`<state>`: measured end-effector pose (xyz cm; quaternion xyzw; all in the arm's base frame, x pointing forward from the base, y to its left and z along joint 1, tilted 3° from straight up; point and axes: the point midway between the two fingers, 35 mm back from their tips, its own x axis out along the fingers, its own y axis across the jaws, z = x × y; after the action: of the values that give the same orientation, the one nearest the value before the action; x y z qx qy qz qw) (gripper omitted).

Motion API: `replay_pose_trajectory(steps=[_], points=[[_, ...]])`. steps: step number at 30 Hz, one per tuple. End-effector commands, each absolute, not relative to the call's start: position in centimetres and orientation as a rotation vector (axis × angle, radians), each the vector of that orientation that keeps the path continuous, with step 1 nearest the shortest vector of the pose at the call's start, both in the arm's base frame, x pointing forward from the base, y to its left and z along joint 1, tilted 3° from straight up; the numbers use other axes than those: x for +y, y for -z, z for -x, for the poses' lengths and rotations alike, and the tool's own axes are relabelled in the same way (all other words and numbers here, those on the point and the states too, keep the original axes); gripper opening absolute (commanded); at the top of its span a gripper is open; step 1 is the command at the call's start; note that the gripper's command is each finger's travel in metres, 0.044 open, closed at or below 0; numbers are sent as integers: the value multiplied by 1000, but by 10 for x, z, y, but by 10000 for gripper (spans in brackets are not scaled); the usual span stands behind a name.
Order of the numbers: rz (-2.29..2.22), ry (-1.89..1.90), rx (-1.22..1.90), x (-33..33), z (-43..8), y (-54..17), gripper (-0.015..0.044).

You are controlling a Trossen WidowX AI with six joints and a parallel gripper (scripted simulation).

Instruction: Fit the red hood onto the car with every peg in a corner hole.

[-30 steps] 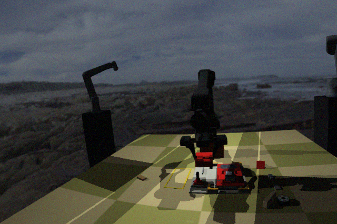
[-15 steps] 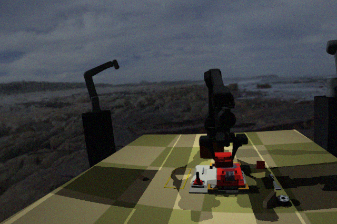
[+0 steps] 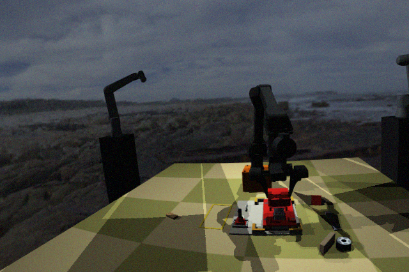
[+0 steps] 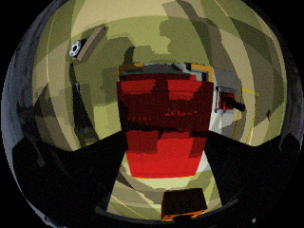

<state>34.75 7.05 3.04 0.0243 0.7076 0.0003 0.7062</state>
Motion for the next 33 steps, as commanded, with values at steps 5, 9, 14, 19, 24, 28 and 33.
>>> replay_pose_trajectory(steps=[5,9,14,19,24,28,33], points=[[-61,2,1583,73,-345,5,0],[-61,2,1583,73,-346,5,0],[-61,2,1583,73,-346,5,0],[-61,2,1583,73,-346,5,0],[-61,2,1583,73,-346,5,0],[-61,2,1583,73,-346,5,0],[-61,2,1583,73,-347,5,0]])
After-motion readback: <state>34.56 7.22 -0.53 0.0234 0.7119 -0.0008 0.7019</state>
